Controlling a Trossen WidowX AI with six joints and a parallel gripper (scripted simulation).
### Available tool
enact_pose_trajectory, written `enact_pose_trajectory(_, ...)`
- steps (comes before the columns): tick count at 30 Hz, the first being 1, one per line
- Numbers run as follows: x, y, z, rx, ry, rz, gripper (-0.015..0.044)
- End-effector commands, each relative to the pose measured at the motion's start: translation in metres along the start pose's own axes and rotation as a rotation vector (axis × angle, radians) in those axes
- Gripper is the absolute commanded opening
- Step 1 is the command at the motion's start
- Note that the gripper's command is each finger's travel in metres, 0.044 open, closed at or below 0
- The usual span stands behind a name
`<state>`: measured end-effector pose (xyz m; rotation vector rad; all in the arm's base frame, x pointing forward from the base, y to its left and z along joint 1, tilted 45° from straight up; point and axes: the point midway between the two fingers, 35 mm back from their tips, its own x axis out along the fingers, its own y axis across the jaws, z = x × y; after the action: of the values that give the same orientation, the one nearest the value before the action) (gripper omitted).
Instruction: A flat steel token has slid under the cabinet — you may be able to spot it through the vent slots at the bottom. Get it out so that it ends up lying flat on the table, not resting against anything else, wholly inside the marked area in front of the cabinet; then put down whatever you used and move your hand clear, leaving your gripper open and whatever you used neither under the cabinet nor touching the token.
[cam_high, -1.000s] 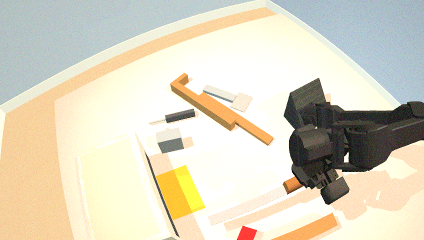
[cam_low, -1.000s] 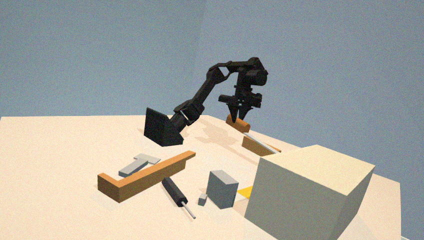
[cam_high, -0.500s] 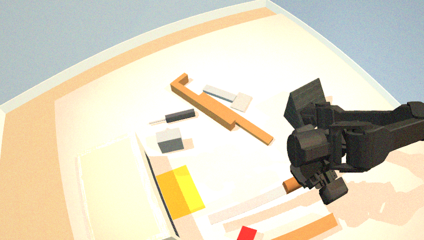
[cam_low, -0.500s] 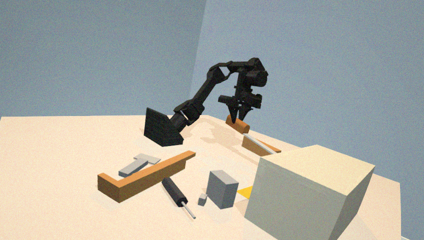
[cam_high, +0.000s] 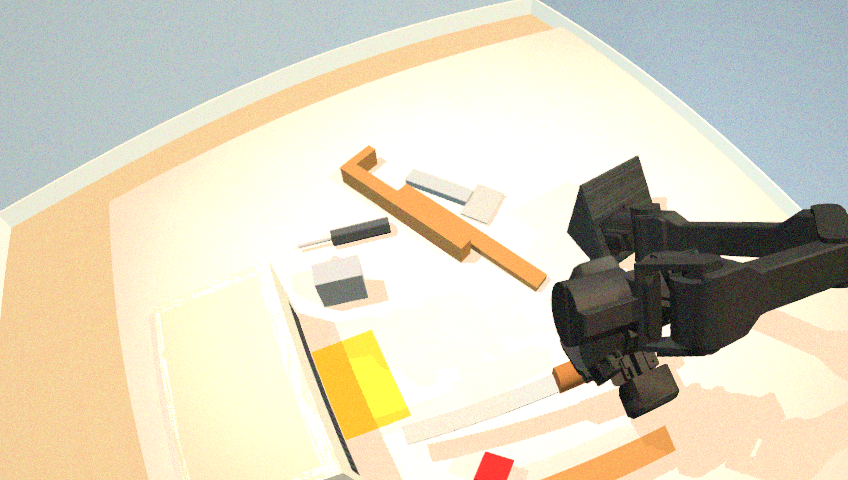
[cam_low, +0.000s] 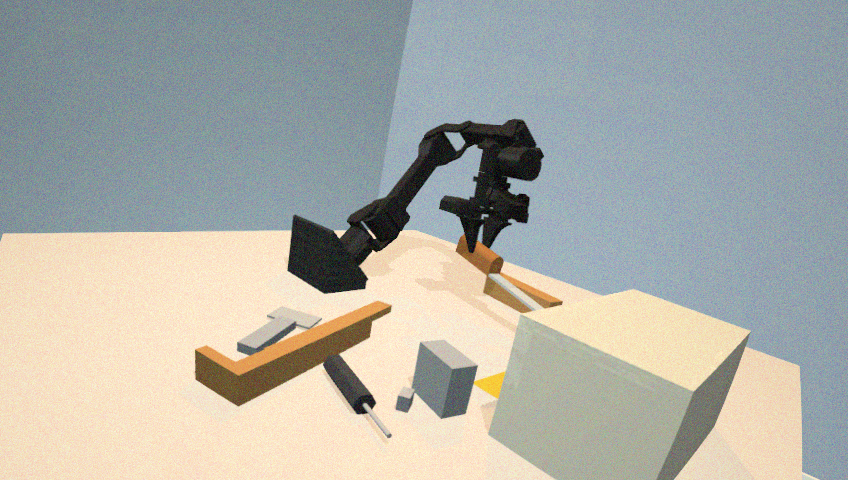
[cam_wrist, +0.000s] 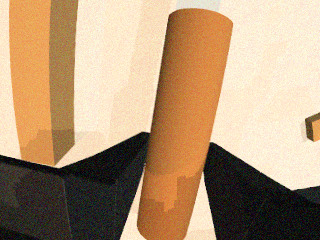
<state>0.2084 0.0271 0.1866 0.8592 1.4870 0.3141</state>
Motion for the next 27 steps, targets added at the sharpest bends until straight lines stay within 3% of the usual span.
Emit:
enact_pose_trajectory(1, 0.0, 0.001, 0.006, 0.007, -0.01, 0.006, 0.0)
enact_pose_trajectory(27, 0.015, 0.001, 0.039, 0.058, 0.006, 0.017, 0.0)
